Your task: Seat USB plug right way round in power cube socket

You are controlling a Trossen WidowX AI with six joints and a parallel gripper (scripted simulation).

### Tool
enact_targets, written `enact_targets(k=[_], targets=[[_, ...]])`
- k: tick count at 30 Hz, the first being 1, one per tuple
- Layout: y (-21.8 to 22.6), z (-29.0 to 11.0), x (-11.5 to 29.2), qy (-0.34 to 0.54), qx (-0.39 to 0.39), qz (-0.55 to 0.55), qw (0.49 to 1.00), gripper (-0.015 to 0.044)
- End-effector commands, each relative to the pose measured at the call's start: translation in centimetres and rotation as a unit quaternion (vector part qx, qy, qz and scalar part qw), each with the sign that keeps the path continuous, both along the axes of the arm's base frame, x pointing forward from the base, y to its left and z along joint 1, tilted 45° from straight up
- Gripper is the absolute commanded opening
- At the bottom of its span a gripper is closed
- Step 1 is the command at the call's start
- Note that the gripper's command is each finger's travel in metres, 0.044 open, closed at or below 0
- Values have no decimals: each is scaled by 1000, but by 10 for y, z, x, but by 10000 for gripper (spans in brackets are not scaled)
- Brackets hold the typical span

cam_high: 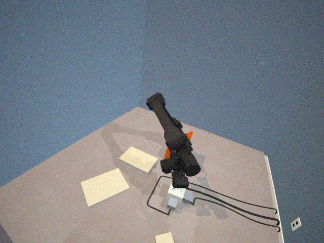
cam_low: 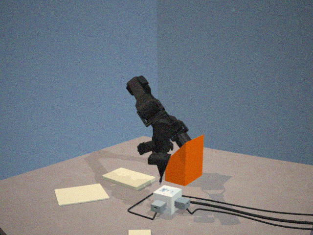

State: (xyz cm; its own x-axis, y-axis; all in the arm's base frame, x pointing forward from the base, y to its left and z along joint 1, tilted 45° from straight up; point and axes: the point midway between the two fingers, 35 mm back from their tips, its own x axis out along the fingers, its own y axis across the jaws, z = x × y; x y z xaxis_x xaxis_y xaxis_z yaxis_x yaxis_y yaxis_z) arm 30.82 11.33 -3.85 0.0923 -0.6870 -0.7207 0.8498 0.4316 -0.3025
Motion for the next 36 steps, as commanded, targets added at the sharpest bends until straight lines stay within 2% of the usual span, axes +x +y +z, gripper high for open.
enact_targets(k=[1, 13, 36], targets=[[0, 0, 0, -31, 4, -33, 999, 0], [0, 0, 0, -132, 18, -139, 981, 0], [0, -1, 0, -131, 21, -139, 981, 0]])
